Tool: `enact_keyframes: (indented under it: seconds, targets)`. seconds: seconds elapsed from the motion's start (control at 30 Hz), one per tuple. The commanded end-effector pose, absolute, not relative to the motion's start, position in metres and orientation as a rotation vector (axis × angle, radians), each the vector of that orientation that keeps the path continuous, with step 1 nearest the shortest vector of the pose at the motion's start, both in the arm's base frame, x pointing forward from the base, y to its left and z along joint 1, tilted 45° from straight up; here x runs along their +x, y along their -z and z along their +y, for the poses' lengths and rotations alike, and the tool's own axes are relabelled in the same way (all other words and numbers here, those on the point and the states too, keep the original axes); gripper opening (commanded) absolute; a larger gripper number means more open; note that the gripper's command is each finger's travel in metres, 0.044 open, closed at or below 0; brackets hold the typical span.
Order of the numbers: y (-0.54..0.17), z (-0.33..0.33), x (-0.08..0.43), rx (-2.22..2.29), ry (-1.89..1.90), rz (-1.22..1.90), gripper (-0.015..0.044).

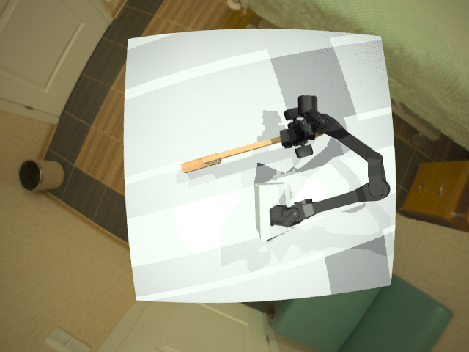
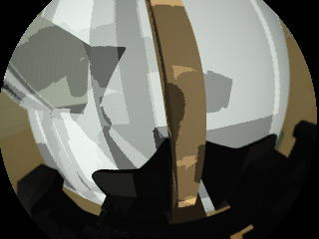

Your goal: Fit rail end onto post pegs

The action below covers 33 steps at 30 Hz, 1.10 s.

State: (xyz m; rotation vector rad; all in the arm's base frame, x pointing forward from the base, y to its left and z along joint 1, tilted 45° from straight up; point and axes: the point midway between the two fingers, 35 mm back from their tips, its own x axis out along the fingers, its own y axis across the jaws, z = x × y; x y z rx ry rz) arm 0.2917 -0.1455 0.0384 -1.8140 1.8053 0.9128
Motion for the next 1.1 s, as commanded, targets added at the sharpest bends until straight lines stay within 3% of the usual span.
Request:
enact_keyframes:
  seconds: [0.0,1.07]
  targets:
    - [-0.0416,-0.1457,0.2939,-1.823,-0.909,1.799,0.0]
    - [-0.0492,-0.1521,0.2957,-1.823,-0.909,1.799,0.0]
